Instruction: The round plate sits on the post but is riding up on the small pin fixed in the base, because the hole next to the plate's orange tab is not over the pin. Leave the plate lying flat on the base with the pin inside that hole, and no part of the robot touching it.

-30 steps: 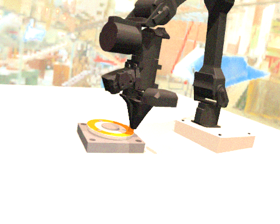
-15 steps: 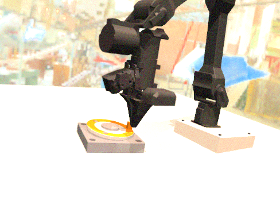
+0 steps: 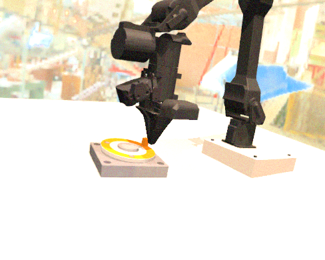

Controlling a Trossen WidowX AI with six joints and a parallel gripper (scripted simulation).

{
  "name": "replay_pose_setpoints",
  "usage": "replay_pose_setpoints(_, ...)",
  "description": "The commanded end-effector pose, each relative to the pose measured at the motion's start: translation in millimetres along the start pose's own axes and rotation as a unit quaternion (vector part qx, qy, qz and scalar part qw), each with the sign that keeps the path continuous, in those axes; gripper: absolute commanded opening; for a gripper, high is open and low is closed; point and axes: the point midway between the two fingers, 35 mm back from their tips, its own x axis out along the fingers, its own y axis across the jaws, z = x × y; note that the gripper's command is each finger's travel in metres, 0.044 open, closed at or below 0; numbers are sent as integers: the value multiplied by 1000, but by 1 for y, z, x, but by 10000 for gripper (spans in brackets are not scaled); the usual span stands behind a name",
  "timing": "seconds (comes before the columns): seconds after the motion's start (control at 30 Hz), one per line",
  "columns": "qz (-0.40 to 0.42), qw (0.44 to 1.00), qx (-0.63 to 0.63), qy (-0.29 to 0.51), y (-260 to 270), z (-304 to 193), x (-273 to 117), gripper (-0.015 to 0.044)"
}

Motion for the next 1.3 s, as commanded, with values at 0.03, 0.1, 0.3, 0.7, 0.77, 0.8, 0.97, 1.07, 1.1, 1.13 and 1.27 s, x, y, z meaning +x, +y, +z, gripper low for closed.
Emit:
replay_pose_setpoints(0.03,-3,1000,0,-1,-8,1,-1,0)
replay_pose_setpoints(0.1,-3,1000,0,-1,-11,2,-1,0)
replay_pose_setpoints(0.3,-3,1000,0,-1,-20,4,-2,0)
replay_pose_setpoints(0.7,-4,1000,0,-2,-37,15,-4,0)
replay_pose_setpoints(0.77,-4,1000,0,-2,-39,17,-5,0)
replay_pose_setpoints(0.8,-4,1000,0,-2,-40,18,-5,0)
replay_pose_setpoints(0.97,-4,1000,0,-2,-42,21,-5,0)
replay_pose_setpoints(1.07,-4,1000,0,-2,-43,23,-5,0)
replay_pose_setpoints(1.1,-4,1000,0,-2,-44,23,-5,0)
replay_pose_setpoints(1.13,-4,1000,0,-2,-44,24,-6,0)
replay_pose_setpoints(1.27,-5,1000,0,-2,-45,26,-5,0)
